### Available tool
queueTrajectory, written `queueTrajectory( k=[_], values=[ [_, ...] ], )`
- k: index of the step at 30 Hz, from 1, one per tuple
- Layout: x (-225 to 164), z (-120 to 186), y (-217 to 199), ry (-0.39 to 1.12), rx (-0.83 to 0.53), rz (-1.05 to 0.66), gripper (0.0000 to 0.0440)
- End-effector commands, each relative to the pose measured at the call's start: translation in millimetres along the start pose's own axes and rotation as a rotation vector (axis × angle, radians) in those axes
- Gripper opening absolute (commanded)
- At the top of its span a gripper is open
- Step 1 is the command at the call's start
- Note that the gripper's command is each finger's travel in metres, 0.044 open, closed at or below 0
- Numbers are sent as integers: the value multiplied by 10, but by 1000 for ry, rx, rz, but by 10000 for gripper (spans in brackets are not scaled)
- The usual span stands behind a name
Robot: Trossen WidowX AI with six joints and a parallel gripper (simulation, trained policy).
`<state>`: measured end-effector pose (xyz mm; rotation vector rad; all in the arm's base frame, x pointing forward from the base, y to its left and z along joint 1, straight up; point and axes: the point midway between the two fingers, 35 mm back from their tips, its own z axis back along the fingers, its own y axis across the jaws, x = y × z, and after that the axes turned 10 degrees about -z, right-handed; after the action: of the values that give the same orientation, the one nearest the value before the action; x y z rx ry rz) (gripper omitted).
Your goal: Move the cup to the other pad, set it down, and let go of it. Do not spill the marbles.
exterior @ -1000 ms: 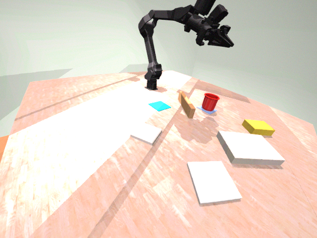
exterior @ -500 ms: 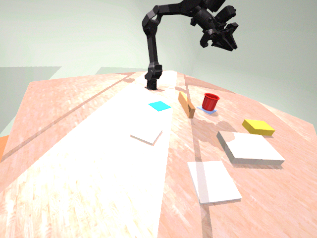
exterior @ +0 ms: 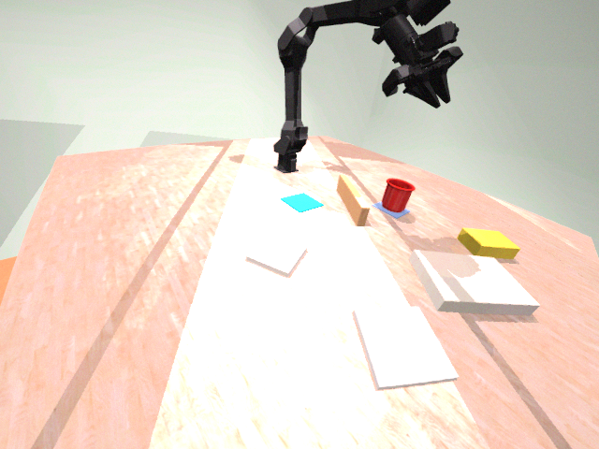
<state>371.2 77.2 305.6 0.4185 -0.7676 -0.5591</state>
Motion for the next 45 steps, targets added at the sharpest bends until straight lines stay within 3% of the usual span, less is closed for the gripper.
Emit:
queueTrajectory(
  k=[1,22,45],
  values=[
    [-56,-53,12,47,-33,-42,135],
    [-330,-315,-154,235,-278,-196,149],
    [-746,-621,-593,429,-609,-220,180]
  ],
)
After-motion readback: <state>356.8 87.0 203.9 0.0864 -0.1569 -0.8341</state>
